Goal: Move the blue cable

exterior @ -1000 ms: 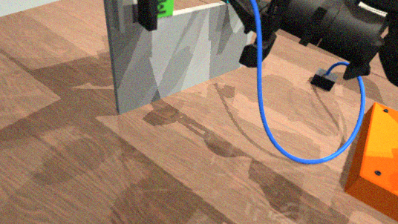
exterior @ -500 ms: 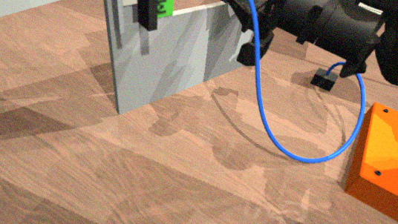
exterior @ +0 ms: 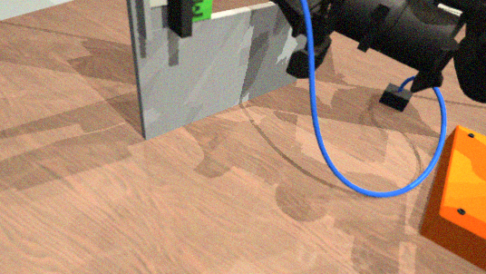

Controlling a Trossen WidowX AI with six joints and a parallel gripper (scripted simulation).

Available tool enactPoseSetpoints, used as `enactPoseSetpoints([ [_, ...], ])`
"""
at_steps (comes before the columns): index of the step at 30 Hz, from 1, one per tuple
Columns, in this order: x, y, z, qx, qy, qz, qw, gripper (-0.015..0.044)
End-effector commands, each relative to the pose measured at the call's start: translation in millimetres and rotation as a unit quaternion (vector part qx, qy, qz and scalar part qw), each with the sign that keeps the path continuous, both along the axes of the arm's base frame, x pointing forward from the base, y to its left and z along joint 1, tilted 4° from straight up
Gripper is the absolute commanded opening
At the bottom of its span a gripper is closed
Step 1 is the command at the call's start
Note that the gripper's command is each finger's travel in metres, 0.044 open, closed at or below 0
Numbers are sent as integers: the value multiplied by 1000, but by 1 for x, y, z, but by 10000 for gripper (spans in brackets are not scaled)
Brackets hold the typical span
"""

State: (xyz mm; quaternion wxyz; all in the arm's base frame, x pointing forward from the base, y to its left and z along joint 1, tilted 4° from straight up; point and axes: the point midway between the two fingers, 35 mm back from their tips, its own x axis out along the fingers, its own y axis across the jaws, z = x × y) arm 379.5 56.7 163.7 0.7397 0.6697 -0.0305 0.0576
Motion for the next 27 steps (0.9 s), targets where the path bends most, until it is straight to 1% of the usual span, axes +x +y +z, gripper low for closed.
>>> enactPoseSetpoints([
  [1, 2, 1, 1, 1, -2, 3, 1000, 0],
  [27, 10, -2, 2, 1, -2, 3, 1000, 0],
])
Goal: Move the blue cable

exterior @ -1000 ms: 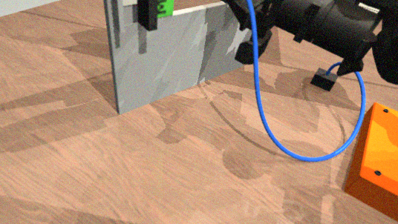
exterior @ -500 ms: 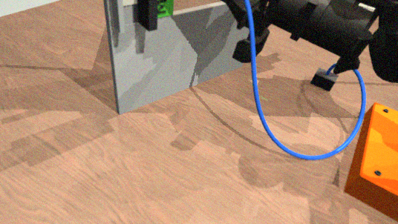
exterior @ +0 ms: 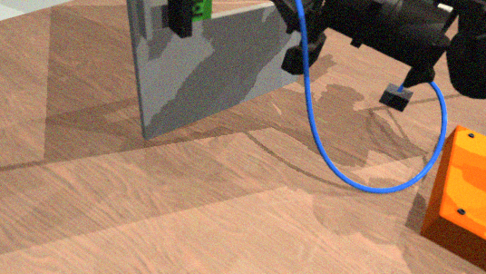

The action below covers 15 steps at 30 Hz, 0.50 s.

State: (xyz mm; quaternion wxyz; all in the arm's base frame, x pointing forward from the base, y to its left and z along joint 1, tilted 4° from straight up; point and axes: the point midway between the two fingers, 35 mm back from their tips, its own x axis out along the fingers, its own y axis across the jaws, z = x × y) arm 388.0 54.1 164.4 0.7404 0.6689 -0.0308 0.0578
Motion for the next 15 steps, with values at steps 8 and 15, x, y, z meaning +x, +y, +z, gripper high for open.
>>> enactPoseSetpoints([
  [8, 3, 0, 1, 2, -2, 3, 1000, 0],
  [15, 2, 0, 0, 0, 0, 1, 1000, 53],
])
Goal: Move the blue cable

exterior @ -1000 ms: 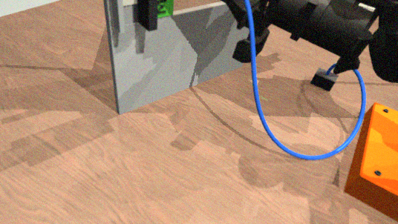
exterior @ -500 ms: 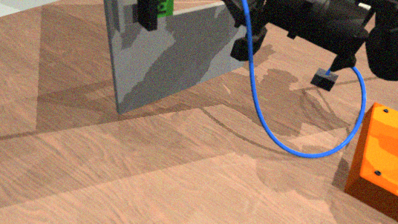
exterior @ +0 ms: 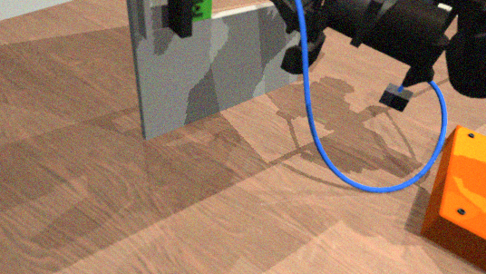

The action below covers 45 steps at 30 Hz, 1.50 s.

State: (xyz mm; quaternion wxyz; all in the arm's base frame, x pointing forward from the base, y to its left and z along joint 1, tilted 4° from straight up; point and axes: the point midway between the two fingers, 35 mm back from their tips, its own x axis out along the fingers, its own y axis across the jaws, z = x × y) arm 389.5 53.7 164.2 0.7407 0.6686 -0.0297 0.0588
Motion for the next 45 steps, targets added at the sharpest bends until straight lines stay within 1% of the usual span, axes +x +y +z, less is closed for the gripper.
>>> enactPoseSetpoints([
  [1, 0, 0, 0, 0, 0, 0, 1000, 79],
  [15, -2, 1, 0, 0, 0, 0, 1000, 440],
  [45, -22, 12, 14, 1, 1, 0, 1000, 440],
])
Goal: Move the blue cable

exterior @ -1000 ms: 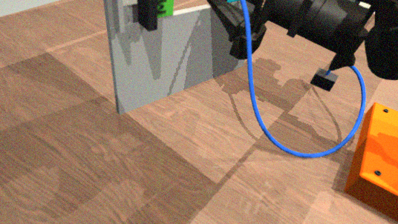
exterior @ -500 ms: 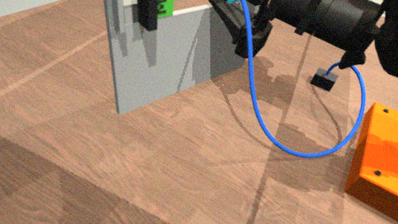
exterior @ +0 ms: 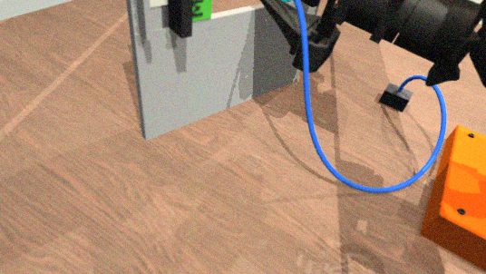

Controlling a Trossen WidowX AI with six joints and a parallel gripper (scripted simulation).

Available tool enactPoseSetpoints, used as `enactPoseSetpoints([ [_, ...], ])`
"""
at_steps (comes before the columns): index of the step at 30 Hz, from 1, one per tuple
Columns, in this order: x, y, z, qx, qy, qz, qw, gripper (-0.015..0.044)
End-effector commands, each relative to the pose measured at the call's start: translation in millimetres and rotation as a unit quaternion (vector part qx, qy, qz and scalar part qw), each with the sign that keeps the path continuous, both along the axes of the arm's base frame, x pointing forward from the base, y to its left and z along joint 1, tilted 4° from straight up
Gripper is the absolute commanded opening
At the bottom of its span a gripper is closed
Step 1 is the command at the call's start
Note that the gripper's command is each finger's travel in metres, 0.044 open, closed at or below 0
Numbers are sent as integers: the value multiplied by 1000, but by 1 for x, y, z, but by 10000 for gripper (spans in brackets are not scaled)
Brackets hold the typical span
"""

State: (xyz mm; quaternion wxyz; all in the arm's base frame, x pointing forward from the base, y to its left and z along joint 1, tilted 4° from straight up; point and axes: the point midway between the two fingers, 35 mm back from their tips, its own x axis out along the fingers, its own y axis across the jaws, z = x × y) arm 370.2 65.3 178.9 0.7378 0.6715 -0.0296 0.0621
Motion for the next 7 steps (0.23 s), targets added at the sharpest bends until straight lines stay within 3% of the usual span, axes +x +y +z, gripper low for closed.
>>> enactPoseSetpoints([
  [1, -3, 1, 0, -3, 3, -3, 1000, 440],
  [7, -7, 4, 2, -3, 3, -3, 1000, 440],
])
